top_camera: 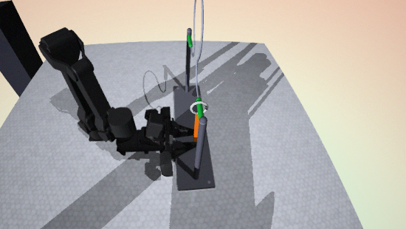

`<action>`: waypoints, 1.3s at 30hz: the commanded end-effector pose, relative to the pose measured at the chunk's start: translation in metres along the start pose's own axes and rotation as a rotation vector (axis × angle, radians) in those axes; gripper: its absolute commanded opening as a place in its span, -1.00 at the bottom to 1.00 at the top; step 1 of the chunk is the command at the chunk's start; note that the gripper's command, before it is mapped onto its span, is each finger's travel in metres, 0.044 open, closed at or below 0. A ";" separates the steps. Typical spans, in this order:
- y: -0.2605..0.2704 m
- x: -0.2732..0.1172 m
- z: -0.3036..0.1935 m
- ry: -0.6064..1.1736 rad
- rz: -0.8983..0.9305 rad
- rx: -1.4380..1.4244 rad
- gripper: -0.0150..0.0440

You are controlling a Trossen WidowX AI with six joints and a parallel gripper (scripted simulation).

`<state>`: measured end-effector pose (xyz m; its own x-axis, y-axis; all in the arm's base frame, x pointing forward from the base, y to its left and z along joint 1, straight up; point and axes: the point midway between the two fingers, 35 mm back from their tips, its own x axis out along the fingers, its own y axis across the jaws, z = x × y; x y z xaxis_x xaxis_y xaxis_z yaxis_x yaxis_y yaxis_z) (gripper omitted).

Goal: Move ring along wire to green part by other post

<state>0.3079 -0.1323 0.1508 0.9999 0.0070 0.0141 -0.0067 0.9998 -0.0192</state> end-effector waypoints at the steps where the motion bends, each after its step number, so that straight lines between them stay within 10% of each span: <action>1: -0.001 0.007 -0.001 0.000 -0.004 0.008 0.05; 39: 0.003 0.030 -0.002 -0.001 0.001 0.002 -0.13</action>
<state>0.3383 -0.1289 0.1496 0.9999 0.0075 0.0152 -0.0072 0.9998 -0.0175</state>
